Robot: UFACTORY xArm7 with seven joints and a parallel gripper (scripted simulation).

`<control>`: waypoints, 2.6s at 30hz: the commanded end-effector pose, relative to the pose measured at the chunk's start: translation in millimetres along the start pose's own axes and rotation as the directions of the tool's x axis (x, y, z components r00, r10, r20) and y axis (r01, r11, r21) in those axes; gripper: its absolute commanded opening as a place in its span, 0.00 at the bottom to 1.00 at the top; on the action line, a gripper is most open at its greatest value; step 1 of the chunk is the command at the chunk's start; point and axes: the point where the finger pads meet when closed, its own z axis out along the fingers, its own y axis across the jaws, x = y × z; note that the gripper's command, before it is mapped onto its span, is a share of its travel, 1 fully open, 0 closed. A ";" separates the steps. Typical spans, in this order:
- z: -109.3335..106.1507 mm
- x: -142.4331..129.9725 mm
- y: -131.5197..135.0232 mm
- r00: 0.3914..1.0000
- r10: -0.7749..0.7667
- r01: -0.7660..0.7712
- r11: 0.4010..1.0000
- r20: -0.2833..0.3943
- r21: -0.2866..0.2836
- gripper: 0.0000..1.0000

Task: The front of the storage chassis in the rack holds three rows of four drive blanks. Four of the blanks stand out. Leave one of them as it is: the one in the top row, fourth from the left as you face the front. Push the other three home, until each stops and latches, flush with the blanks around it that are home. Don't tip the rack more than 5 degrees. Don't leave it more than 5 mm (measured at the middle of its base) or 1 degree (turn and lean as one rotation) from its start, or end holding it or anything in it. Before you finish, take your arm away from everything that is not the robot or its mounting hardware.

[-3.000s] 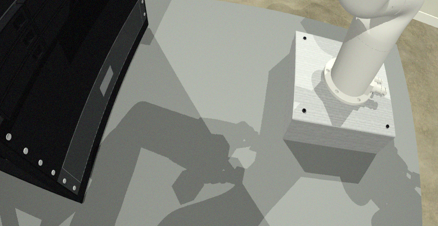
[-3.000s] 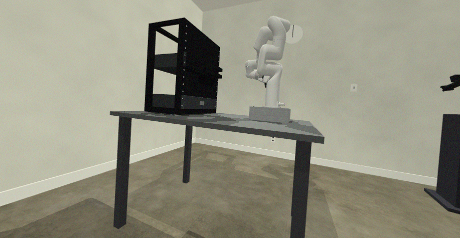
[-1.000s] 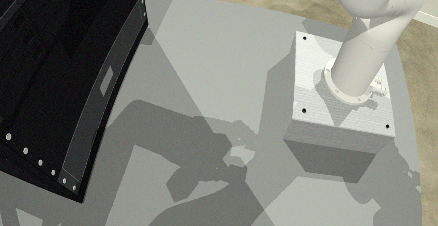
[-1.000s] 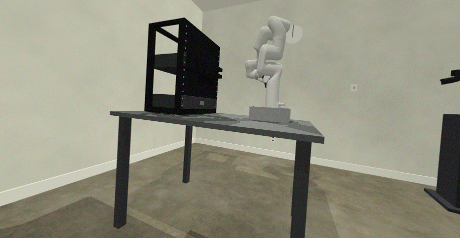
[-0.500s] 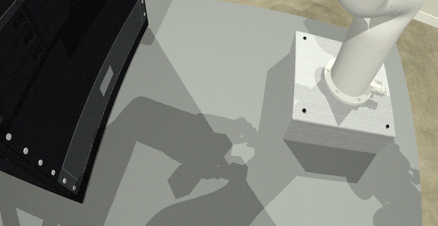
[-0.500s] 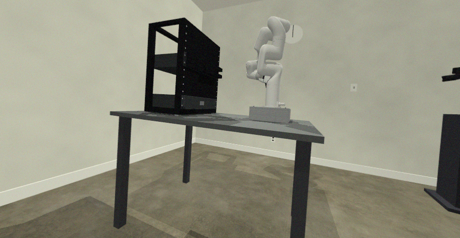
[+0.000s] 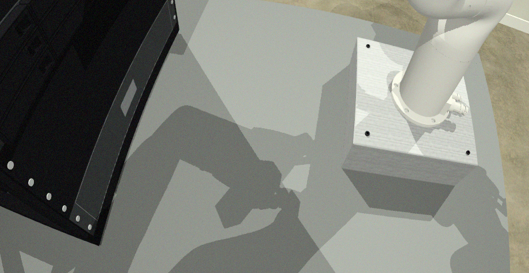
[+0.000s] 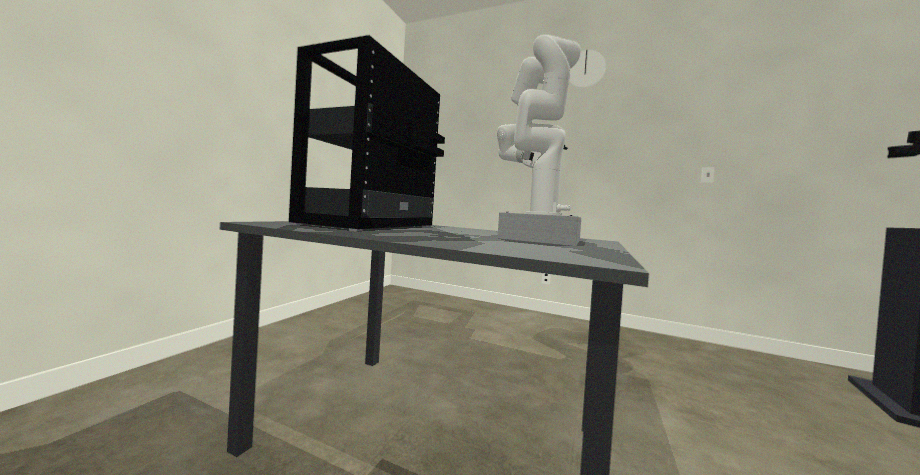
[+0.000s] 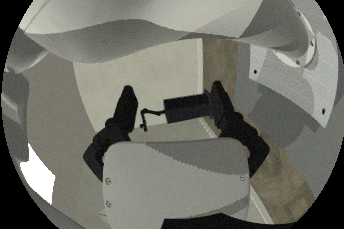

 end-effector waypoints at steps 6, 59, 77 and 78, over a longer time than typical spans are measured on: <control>16.9 -17.5 3.6 0.997 0.050 -0.049 0.999 -0.059 0.012 1.00; 288.6 35.2 36.8 0.749 0.362 -0.230 0.928 -0.555 0.294 1.00; 334.8 169.3 56.6 0.587 0.383 -0.180 0.921 -0.714 0.346 1.00; 335.1 178.0 58.0 0.576 0.383 -0.177 0.921 -0.722 0.347 1.00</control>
